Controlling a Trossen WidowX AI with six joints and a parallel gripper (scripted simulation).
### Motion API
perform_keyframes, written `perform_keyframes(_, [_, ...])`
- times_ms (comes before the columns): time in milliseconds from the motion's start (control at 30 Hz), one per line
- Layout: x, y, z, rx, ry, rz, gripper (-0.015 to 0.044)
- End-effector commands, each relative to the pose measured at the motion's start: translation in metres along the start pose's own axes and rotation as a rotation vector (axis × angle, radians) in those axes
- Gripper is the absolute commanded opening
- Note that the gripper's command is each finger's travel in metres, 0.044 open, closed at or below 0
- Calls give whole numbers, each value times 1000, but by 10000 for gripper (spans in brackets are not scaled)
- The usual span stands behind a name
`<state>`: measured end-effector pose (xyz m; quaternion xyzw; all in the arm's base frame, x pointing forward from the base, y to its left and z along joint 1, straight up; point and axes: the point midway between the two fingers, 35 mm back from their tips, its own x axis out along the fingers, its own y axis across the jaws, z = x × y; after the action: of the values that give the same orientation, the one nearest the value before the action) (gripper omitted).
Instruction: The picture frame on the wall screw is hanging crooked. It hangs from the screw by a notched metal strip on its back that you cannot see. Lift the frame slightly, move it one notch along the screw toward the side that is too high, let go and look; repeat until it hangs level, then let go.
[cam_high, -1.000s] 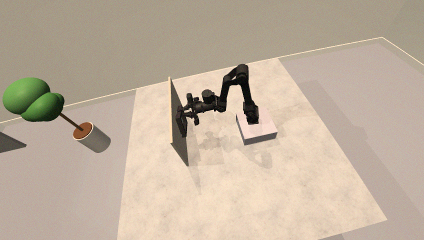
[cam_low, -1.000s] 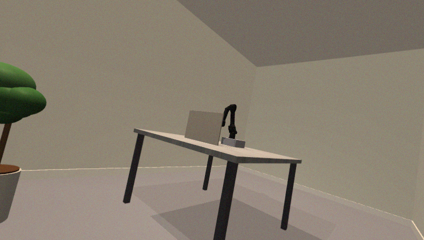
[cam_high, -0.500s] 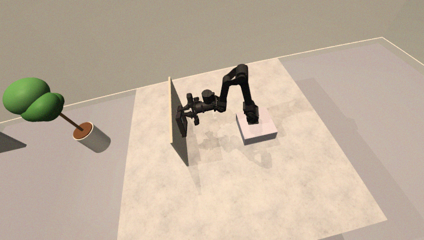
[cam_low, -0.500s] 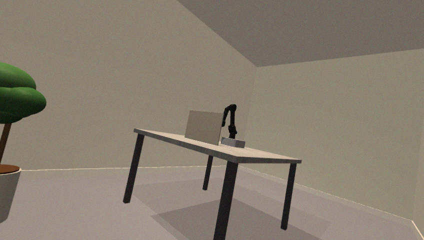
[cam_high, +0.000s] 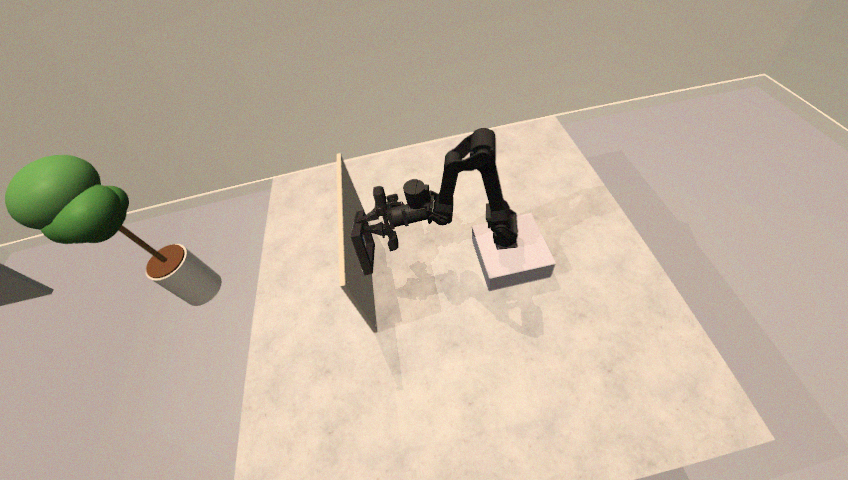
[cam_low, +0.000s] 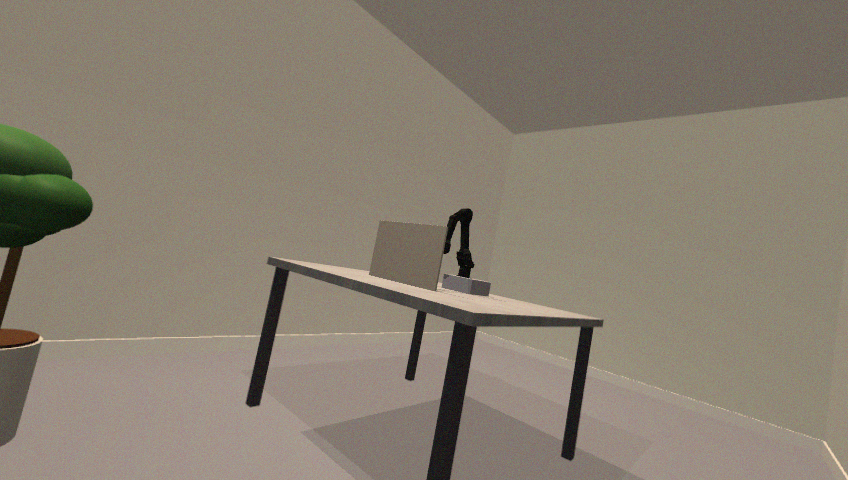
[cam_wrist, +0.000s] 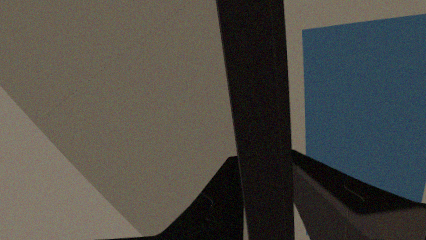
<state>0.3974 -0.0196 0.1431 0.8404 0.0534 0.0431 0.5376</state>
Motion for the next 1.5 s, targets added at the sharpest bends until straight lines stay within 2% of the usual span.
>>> perform_keyframes(0, [0,1,-1,0,1,10,0])
perform_keyframes(1467, [0,-6,-3,-60,6,9,0])
